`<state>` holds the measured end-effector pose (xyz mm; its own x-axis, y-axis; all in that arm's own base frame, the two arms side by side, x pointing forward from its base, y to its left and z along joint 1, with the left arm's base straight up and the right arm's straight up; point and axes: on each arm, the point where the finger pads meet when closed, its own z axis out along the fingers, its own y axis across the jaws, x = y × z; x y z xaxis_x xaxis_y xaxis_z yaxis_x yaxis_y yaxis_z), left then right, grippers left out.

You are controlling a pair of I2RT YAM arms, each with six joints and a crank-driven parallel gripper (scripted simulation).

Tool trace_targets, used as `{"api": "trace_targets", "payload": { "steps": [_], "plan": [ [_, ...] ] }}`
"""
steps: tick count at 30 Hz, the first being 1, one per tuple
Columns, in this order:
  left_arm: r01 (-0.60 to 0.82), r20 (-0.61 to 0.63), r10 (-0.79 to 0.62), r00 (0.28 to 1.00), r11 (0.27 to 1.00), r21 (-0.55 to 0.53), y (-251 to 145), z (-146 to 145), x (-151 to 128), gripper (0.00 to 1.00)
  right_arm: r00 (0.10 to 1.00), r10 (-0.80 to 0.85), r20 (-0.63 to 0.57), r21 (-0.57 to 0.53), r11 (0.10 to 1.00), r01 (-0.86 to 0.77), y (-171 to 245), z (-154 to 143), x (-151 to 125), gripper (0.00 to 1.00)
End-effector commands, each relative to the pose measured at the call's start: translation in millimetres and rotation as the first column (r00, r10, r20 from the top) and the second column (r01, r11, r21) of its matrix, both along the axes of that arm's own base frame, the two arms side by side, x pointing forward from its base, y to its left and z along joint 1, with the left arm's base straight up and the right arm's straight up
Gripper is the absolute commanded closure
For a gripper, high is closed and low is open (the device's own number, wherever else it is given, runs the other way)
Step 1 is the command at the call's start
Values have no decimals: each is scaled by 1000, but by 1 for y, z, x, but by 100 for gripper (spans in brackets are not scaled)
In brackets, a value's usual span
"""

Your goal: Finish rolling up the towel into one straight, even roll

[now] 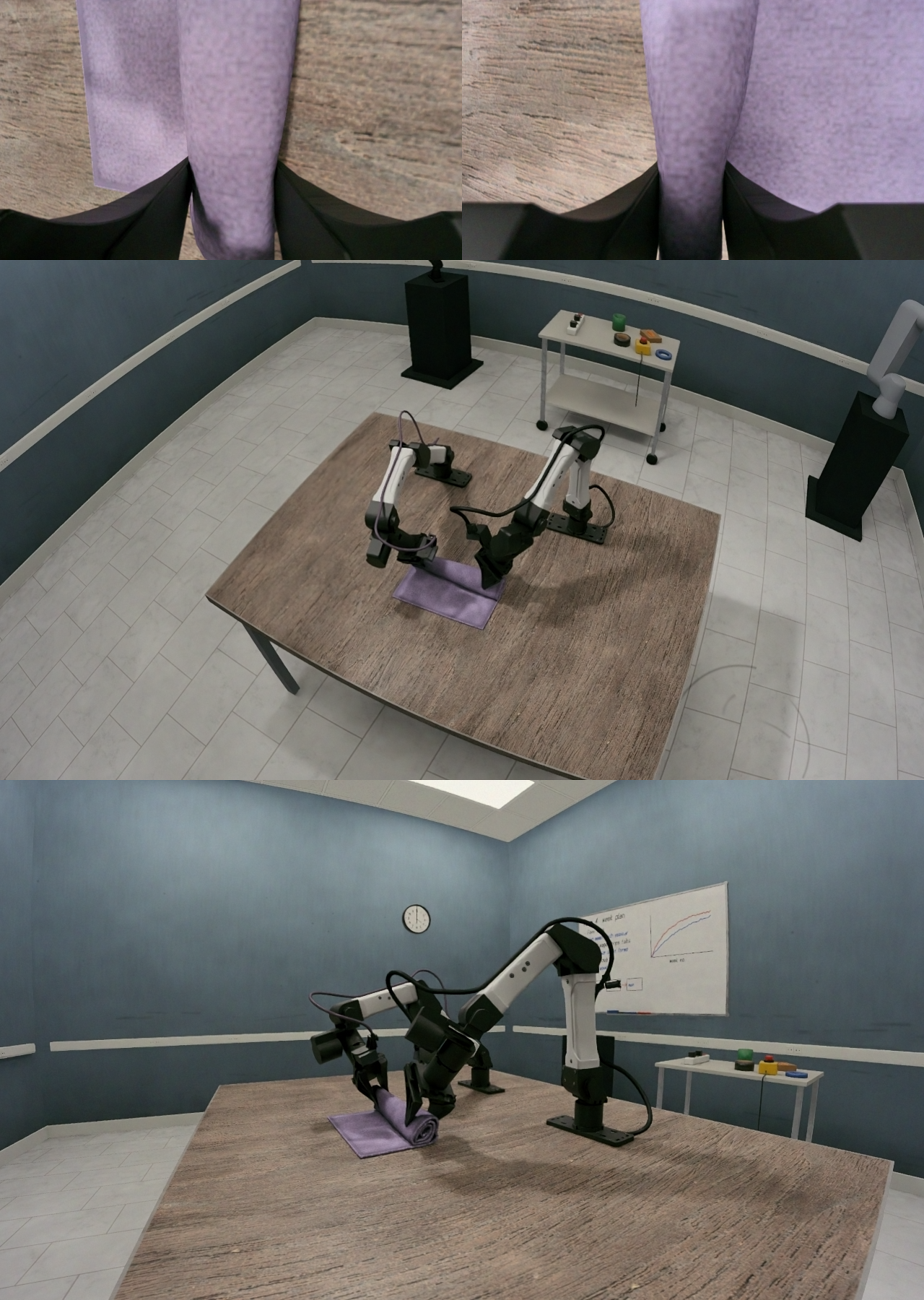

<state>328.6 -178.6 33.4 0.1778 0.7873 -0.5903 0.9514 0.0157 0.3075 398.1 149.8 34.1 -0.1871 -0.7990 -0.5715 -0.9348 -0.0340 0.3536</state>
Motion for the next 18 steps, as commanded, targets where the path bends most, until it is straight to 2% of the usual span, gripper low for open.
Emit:
{"api": "trace_targets", "payload": {
  "steps": [1, 13, 18],
  "plan": [
    [6, 37, -5, 999, 1000, -27, -7, 10, 12, 50, 984, 79, -157, 8, 997, -79, 1, -8, -3, 66],
    [6, 37, -5, 999, 1000, -27, -7, 10, 12, 62, 984, 79, -157, 8, 997, -79, 1, -8, -3, 66],
    [6, 37, -5, 999, 1000, -27, -7, 10, 12, 63, 984, 79, -157, 8, 997, -79, 1, -8, -3, 66]
  ]
}}
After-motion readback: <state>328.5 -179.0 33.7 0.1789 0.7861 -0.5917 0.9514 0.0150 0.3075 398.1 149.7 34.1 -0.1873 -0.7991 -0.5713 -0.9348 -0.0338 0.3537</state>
